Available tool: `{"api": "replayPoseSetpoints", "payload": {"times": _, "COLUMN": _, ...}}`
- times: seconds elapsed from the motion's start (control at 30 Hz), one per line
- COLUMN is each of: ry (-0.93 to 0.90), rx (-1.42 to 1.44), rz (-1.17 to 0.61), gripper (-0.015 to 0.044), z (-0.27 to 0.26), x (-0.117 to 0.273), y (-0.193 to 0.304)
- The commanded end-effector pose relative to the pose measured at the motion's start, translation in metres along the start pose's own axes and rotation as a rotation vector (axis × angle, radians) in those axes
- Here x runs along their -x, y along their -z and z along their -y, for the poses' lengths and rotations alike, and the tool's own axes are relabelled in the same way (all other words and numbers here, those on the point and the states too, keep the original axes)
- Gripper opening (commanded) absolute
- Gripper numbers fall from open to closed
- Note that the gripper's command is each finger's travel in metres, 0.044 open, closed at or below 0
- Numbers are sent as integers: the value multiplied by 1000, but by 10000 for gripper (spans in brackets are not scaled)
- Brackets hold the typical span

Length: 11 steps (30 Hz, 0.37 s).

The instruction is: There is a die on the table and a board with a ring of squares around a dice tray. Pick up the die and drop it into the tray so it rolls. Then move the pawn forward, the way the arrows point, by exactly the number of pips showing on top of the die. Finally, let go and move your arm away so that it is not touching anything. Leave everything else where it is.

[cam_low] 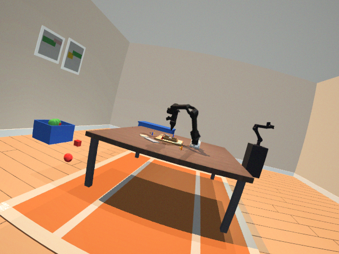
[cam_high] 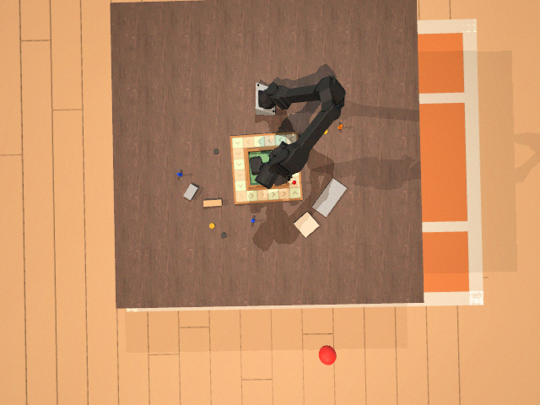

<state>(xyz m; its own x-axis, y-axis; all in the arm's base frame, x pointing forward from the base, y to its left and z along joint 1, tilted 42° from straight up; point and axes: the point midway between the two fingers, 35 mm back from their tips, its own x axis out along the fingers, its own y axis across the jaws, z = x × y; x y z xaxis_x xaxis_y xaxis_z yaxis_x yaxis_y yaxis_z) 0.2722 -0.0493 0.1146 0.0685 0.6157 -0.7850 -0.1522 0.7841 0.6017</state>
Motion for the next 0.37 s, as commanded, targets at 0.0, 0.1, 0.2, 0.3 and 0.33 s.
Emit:
{"api": "replayPoseSetpoints", "payload": {"times": 0.0, "ry": -14, "rx": -80, "rz": -17, "gripper": 440, "z": 20, "x": 18, "y": 58}}
{"api": "replayPoseSetpoints", "payload": {"times": 0.1, "ry": -43, "rx": -130, "rz": -18, "gripper": 440, "z": 26, "x": 27, "y": 98}}
{"api": "replayPoseSetpoints", "payload": {"times": 0.2, "ry": -16, "rx": -96, "rz": -12, "gripper": 440, "z": 25, "x": 22, "y": 66}}
{"api": "replayPoseSetpoints", "payload": {"times": 0.3, "ry": -16, "rx": -96, "rz": -12, "gripper": 440, "z": 25, "x": 22, "y": 66}}
{"api": "replayPoseSetpoints", "payload": {"times": 0.33, "ry": -16, "rx": -96, "rz": -12, "gripper": 440, "z": 25, "x": 22, "y": 66}}
